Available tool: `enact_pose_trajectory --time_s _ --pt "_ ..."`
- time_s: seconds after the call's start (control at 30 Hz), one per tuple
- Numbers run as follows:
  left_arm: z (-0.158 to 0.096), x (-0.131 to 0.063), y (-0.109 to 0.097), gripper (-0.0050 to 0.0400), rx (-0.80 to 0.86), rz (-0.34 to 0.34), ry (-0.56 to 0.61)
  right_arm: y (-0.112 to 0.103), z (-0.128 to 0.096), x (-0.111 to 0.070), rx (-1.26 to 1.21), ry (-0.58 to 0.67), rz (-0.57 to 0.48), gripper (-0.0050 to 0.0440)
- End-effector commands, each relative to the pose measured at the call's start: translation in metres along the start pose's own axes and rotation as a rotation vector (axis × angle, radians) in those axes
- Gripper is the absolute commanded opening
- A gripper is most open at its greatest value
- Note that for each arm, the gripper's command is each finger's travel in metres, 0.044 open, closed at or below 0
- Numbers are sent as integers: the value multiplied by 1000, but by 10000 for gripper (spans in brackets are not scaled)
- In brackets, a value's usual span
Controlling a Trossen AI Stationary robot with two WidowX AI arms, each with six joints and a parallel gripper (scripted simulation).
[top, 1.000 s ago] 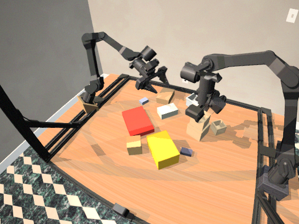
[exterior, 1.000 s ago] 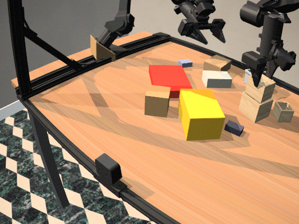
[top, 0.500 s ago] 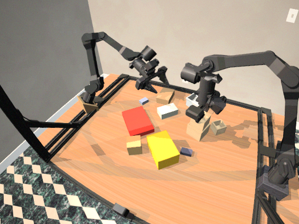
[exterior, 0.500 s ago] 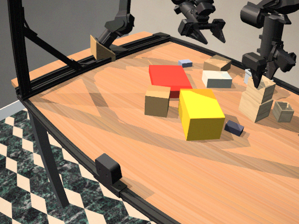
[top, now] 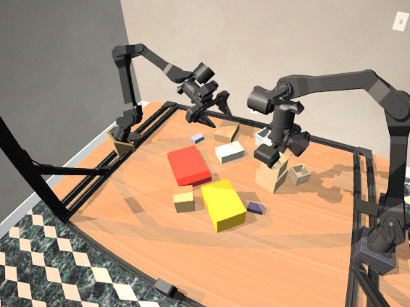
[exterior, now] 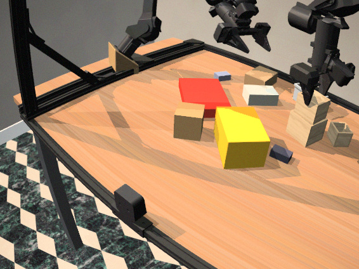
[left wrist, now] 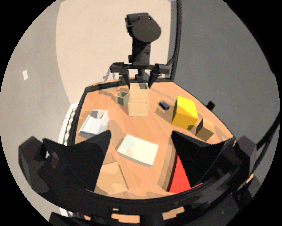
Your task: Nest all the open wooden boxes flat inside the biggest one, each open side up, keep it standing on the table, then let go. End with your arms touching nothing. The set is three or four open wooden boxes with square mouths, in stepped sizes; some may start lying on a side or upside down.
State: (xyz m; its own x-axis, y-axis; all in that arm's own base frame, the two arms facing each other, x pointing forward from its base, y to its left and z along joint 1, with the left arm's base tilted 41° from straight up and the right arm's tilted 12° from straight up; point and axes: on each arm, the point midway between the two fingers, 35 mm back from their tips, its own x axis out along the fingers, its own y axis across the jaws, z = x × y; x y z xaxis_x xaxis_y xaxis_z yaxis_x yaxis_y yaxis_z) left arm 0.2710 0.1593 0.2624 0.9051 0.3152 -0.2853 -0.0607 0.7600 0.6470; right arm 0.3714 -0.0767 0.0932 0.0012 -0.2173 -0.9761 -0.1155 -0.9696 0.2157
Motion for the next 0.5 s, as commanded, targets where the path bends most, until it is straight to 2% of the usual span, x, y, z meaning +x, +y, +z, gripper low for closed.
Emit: enact_pose_trajectory --time_s 0.0,0.47 --pt "-1 0 0 400 4 -1 1 0 -2 3 5 -7 3 0" --pt "-1 0 0 400 4 -1 1 -1 -8 2 3 -7 2 0"
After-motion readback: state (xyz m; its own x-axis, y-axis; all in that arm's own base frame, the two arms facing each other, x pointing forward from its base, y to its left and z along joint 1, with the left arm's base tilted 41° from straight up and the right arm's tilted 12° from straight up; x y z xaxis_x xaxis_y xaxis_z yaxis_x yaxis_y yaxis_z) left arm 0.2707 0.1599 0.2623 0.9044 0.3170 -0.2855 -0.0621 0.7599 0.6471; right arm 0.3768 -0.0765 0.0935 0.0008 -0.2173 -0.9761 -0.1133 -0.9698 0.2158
